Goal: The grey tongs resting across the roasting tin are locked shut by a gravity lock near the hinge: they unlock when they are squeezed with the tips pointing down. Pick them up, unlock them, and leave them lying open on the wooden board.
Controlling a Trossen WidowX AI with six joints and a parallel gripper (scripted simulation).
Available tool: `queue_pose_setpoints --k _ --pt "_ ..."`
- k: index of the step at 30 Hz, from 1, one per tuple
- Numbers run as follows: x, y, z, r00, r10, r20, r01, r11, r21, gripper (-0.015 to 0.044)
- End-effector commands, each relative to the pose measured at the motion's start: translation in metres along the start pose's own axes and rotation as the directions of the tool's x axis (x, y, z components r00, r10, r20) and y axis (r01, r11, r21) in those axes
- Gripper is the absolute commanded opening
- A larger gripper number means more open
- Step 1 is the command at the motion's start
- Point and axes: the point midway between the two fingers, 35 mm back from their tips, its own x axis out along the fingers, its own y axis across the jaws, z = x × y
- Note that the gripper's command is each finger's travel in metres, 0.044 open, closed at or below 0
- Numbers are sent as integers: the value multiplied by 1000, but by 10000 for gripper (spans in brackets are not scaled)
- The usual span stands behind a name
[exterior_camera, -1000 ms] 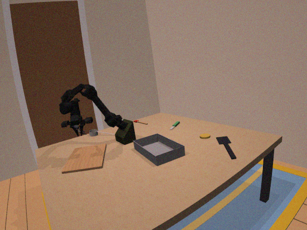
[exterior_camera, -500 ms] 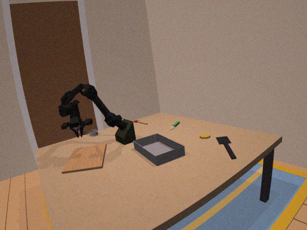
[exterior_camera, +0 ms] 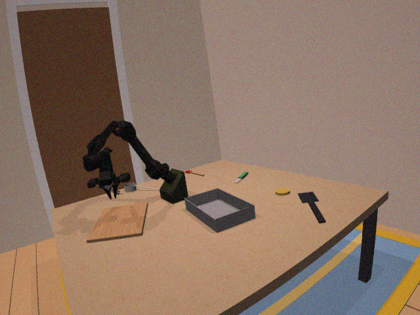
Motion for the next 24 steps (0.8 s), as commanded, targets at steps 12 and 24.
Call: queue_pose_setpoints --k 12,24 --pt "25 1 3 1000 2 2 -2 1000 -4 -150" --pt "45 0 2 1000 1 3 -1 1000 -4 -150"
